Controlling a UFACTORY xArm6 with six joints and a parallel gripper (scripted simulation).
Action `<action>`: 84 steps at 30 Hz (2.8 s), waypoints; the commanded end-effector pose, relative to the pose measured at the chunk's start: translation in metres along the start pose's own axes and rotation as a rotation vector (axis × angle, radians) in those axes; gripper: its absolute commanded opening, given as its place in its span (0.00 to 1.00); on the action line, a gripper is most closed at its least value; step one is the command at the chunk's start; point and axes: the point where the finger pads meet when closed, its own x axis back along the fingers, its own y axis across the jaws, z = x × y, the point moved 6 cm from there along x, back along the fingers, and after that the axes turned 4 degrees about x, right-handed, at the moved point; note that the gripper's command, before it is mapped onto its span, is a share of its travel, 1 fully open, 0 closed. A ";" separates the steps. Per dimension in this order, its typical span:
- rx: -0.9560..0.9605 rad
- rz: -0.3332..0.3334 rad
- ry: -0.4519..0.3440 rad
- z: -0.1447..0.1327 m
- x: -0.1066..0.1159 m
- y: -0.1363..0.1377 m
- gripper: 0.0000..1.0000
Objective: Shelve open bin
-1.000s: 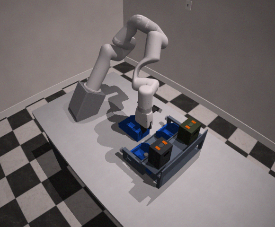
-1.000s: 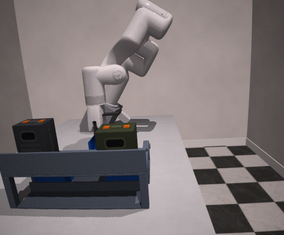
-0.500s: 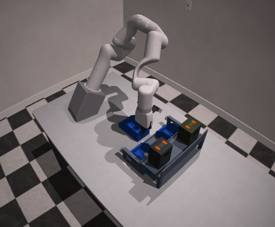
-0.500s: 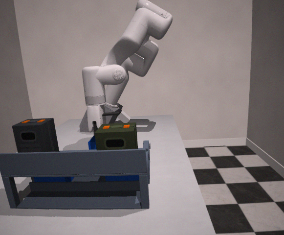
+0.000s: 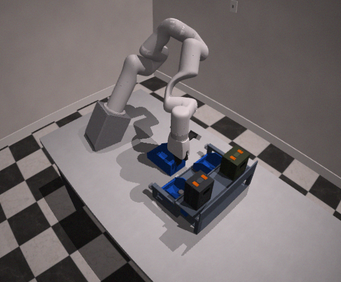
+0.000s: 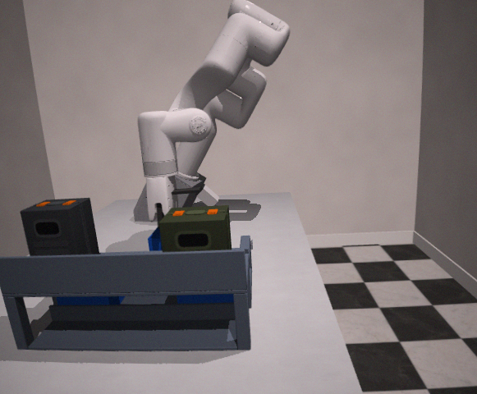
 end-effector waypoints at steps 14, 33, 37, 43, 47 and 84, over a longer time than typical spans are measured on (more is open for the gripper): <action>0.001 -0.003 -0.001 0.000 0.001 0.001 0.00; 0.001 -0.003 -0.001 0.000 0.009 0.001 0.00; 0.001 -0.003 -0.001 0.000 0.016 0.001 0.00; 0.001 -0.003 -0.001 0.000 0.021 0.001 0.00; 0.001 -0.003 -0.001 0.000 0.021 0.001 0.00; 0.001 -0.003 -0.001 0.000 0.025 0.001 0.00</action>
